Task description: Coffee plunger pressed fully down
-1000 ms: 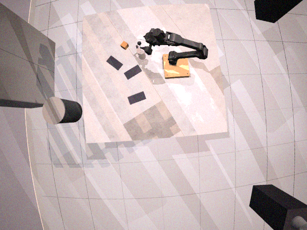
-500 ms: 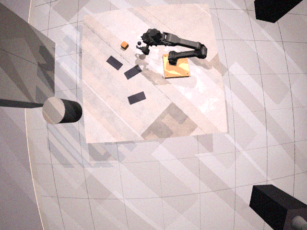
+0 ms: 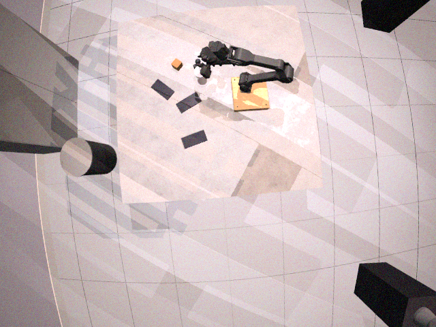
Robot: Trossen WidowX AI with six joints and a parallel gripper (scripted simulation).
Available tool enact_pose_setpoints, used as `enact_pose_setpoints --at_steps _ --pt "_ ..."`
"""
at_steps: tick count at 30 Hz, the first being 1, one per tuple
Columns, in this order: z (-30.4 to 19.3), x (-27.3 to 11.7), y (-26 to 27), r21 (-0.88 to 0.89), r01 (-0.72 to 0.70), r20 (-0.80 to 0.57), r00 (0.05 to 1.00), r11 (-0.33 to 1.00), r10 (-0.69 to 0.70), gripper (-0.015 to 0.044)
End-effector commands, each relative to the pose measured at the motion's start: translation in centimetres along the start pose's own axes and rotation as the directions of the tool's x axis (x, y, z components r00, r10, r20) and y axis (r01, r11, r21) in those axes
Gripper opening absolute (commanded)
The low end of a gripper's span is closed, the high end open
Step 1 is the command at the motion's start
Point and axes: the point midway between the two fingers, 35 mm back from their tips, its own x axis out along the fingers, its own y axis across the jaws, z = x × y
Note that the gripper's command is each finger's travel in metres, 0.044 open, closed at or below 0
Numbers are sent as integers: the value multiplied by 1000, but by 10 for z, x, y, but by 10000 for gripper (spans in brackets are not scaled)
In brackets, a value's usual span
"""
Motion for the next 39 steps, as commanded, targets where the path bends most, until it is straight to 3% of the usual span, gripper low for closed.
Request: enact_pose_setpoints --at_steps 1,39 --pt "-2 1 0 -6 -3 -5 1000 1000 3 125" --pt "-36 27 0 -6 -3 -4 1000 1000 3 123"
